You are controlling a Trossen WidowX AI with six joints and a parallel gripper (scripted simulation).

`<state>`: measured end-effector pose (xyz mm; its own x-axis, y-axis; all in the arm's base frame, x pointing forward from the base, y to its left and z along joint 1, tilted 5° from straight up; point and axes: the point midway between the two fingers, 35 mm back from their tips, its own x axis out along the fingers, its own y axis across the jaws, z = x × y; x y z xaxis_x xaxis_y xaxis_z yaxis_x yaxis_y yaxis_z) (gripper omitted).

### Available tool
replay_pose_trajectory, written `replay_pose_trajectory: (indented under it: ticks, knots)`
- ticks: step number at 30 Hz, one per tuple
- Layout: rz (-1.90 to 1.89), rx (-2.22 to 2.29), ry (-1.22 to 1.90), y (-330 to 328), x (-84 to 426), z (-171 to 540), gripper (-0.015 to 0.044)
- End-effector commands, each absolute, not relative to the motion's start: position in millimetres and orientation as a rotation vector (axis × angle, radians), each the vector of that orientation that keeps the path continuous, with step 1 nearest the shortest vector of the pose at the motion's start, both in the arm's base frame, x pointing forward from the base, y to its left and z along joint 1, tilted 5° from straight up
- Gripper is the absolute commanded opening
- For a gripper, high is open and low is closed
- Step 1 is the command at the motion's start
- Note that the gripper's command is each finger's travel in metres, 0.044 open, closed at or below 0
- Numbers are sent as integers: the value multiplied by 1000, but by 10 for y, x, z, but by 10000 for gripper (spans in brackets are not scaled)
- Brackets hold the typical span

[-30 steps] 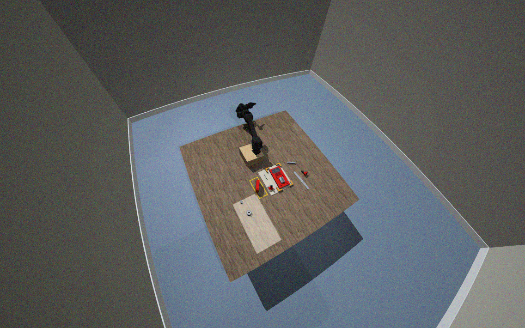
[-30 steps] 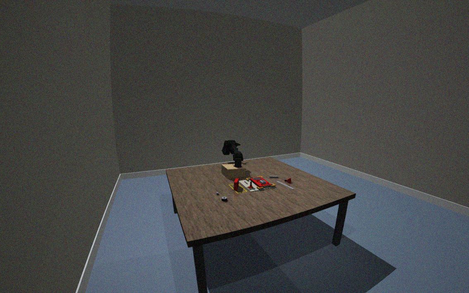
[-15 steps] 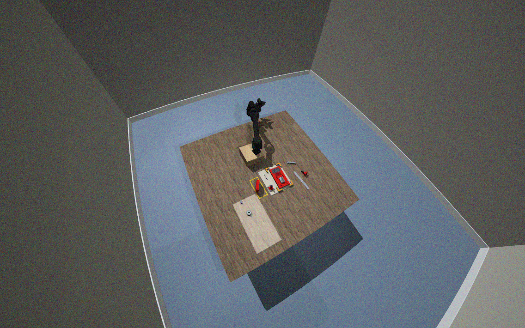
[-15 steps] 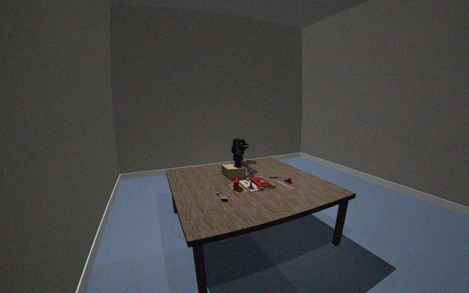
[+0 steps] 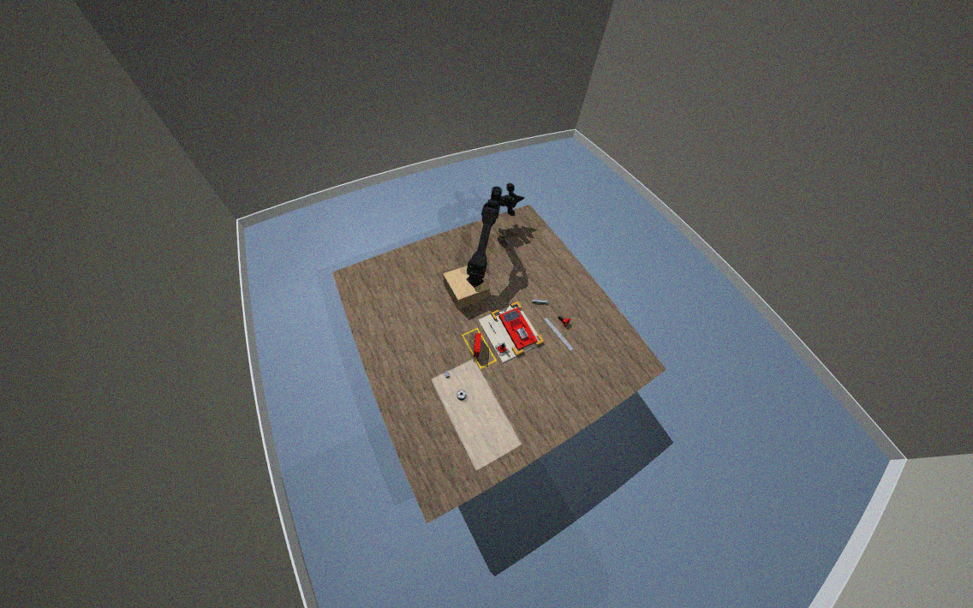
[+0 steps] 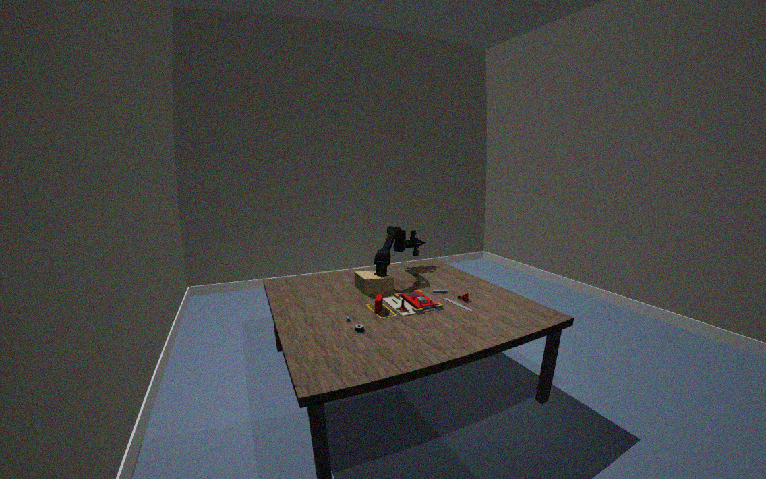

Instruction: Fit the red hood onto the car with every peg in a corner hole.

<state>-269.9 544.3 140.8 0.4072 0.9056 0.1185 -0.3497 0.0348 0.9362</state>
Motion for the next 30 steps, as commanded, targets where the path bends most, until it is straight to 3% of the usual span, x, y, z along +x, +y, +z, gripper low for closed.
replay_pose_trajectory:
  ticks: [1, 15, 30]
  knots:
    - [1041, 950, 476, 5722, -2139, 1407, 0]
    - [873, 380, 205, 6152, -218, 1343, 0]
    - [670, -247, 92, 5845, 1721, 1192, 0]
